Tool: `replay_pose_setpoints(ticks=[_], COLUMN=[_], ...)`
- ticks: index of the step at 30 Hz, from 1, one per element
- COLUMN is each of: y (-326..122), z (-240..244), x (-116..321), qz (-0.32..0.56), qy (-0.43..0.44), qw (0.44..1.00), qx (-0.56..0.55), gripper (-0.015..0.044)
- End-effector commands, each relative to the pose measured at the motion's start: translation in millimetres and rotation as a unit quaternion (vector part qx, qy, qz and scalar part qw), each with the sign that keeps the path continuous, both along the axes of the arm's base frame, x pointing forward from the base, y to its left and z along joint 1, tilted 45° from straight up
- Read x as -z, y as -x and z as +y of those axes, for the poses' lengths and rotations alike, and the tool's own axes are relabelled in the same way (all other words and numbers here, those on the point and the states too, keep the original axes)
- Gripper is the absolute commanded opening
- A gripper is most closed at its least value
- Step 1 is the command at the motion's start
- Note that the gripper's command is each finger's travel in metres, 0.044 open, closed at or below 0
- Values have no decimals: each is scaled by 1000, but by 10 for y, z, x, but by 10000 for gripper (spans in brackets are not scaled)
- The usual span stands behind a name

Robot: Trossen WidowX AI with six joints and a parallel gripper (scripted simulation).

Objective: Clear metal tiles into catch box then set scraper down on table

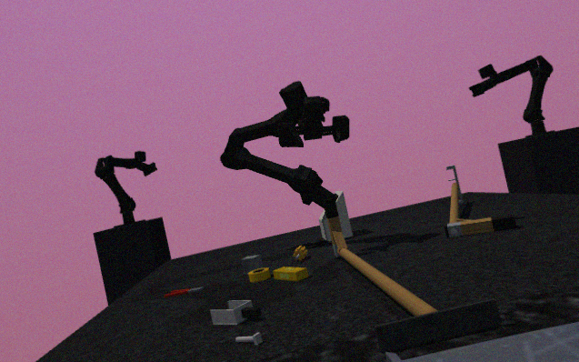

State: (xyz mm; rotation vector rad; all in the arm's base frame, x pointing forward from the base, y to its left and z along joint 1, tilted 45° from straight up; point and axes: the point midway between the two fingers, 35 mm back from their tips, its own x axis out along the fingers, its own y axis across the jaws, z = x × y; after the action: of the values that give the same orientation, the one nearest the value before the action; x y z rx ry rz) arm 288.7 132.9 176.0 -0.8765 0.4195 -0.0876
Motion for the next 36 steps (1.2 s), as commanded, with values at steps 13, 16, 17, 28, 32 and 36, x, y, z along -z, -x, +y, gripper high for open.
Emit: replay_pose_setpoints(ticks=[13,16,17,28,32,36], y=[-137,-148,-150,-136,-134,-124], z=[-539,-645,-681,-1026,-1038,-1004], x=[499,582,609,871,880,853], qz=[63,74,78,113,114,116], qy=[-4,-7,-9,-23,-24,-25], qw=[995,993,992,982,982,982], qx=[77,92,97,148,150,151], gripper=[440,440,440,440,440,440])
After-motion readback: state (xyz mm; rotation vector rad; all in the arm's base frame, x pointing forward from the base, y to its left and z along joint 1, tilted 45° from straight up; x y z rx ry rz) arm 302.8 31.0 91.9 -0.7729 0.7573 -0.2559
